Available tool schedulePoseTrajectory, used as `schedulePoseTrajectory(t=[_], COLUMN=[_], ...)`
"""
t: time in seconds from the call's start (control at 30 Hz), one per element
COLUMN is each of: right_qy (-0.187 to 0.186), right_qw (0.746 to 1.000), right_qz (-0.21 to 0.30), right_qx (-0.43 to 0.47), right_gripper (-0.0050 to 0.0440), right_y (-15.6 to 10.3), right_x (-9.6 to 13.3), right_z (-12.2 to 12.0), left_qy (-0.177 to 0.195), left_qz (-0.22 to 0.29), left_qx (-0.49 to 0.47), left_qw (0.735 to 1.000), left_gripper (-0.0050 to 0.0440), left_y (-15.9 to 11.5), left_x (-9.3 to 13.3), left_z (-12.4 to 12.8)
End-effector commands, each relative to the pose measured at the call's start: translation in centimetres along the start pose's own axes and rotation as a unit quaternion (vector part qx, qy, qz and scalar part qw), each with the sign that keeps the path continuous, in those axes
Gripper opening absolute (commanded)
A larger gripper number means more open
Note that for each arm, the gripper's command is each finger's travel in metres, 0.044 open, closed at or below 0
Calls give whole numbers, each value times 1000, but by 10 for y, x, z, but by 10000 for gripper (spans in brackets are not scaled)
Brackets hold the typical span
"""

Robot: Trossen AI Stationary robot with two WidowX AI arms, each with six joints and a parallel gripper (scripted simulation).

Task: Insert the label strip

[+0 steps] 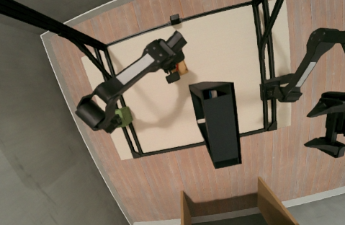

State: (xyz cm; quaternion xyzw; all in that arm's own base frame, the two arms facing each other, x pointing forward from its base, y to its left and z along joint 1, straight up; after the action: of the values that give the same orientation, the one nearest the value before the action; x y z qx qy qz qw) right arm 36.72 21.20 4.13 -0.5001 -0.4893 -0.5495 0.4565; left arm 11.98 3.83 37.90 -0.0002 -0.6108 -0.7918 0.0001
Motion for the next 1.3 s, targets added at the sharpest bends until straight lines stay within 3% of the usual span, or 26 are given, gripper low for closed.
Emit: schedulePoseTrajectory(t=[0.0, 0.13, 0.47, 1.27], right_qy=[18, 18, 18, 33], right_qw=[1000, 1000, 1000, 999], right_qz=[-26, -26, -26, -17], right_qx=[-2, -2, -2, 20], right_gripper=[-50, -50, -50, -50], right_y=[8, 8, 9, 10], right_x=[27, 31, 76, 61], right_z=[5, 5, 5, 6], left_qy=[0, 0, 0, 0], left_qz=[-1, -1, -1, -1], left_qx=[-4, -4, -4, -4], left_qw=[1000, 1000, 1000, 1000], left_gripper=[440, 440, 440, 440], left_y=[3, 3, 3, 3], left_x=[0, 0, 0, 0], left_z=[0, 0, 0, 0])
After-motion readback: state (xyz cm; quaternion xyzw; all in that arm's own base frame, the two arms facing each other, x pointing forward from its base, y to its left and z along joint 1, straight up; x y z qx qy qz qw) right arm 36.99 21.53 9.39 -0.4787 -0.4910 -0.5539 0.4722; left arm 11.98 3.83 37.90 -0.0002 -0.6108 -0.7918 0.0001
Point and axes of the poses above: on each arm, the point midway between the two fingers, 35 mm back from their tips, its own x axis back along the fingers, its own z axis across the jaws, y = z × x, the point moved 4 cm from there along x, back along the fingers, and after that the axes turned 15 degrees about -x, right-handed, at the moved point
